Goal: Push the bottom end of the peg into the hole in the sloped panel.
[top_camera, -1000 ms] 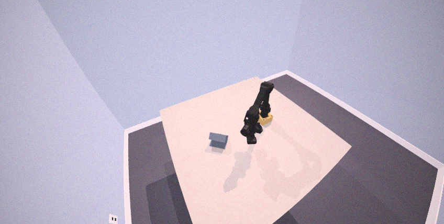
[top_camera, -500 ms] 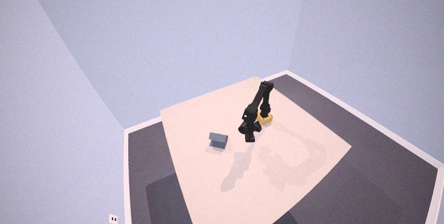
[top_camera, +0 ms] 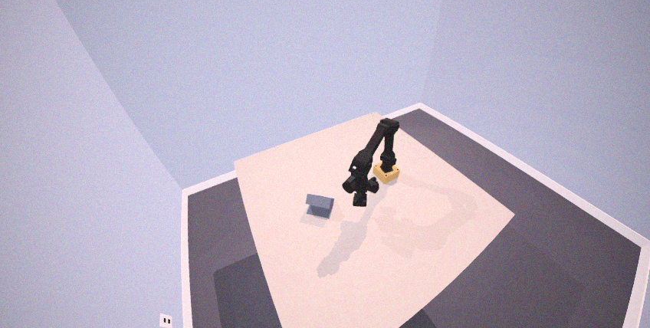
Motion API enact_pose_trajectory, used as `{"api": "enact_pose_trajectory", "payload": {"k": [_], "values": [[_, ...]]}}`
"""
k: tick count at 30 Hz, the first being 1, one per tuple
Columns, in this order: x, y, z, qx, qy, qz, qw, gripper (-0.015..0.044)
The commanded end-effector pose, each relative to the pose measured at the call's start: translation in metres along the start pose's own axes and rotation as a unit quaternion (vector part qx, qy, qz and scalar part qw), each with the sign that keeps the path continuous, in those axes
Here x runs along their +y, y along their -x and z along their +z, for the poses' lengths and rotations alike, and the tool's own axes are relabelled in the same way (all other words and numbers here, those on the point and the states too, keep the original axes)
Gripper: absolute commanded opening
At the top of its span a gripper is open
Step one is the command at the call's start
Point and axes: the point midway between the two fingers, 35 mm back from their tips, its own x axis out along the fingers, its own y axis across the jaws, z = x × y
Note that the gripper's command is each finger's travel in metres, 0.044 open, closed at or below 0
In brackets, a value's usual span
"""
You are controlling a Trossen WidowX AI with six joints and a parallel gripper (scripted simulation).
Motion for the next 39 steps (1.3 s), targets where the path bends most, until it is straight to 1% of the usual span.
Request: {"api": "enact_pose_trajectory", "payload": {"k": [1, 39], "values": [[0.002, -0.002, -0.003, -0.009, -0.019, -0.005, 1.0, 0.0], [0.017, -0.003, -0.043, -0.061, -0.173, -0.063, 0.981, 0.0]]}}
